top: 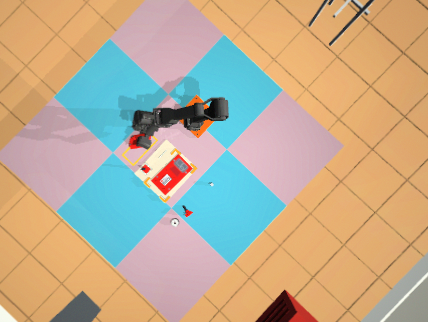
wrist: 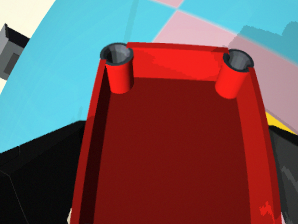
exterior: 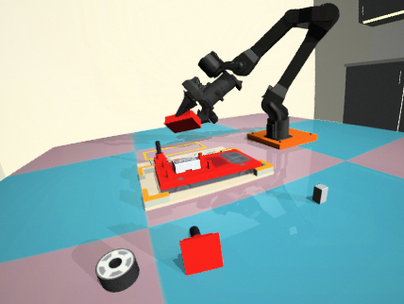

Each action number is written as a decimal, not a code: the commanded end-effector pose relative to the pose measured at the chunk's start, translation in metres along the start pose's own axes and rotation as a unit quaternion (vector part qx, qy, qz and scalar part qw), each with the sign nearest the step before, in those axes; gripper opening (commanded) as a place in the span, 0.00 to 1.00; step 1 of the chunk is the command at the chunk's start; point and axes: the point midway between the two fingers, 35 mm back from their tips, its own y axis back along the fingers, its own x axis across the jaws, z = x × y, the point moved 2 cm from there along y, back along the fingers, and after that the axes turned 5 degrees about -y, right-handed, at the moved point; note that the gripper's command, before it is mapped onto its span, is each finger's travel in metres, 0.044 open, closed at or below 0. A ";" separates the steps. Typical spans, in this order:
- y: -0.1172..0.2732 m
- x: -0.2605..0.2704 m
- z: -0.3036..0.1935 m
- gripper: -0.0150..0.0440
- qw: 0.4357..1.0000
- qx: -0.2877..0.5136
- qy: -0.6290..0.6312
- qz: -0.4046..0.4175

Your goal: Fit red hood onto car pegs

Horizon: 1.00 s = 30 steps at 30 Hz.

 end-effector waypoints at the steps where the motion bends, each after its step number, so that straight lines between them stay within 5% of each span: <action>1: 0.000 0.001 0.000 0.25 0.998 0.000 -0.064 0.002; 30: 0.000 0.000 0.000 0.25 0.863 0.001 -0.506 0.002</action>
